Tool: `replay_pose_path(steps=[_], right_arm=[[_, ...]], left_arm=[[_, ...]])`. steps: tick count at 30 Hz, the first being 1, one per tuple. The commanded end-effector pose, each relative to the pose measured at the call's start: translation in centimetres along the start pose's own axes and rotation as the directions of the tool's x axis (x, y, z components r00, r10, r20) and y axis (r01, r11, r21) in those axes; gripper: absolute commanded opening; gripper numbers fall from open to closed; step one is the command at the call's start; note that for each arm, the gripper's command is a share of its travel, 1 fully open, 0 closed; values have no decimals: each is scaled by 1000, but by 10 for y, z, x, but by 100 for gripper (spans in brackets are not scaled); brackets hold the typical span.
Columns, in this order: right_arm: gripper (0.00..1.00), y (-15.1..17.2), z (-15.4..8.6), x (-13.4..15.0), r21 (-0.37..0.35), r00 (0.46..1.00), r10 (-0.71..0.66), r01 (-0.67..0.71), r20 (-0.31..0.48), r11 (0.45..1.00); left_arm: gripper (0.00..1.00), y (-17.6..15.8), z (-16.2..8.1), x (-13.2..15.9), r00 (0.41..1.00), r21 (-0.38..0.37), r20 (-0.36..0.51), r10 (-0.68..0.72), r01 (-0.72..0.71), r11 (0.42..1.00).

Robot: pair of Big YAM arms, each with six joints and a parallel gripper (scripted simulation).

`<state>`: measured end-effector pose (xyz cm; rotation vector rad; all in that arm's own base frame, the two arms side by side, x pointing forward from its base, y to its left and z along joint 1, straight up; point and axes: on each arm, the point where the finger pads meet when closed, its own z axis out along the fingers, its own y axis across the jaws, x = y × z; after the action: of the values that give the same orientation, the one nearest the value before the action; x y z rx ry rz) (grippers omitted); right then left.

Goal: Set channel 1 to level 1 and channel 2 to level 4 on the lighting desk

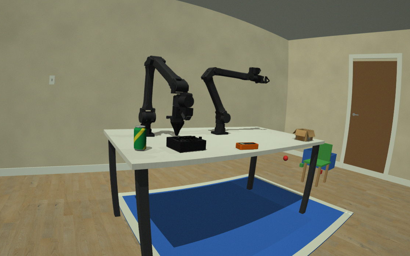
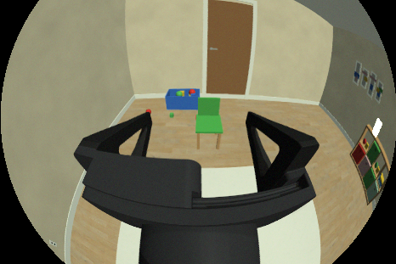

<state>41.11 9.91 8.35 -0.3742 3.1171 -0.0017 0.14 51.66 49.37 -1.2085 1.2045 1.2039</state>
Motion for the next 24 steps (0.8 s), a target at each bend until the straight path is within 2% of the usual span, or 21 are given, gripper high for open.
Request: replay_pose_path(steps=[1,11,13,24], right_arm=[[0,-4,-4,-1,-3,1000,-2,2,18,1000],[0,-4,-11,-2,-2,999,-2,2,40,1000],[0,-4,-2,2,-3,1000,-1,2,11,1000],[0,-4,-2,2,-3,1000,-2,2,11,1000]], left_arm=[[100,3,6,-39,997,-10,72,17,-17,1000],[100,3,6,-39,997,-10,72,17,-17,1000],[100,3,6,-39,997,-10,72,17,-17,1000],[100,3,6,-39,997,-10,72,17,-17,1000]])
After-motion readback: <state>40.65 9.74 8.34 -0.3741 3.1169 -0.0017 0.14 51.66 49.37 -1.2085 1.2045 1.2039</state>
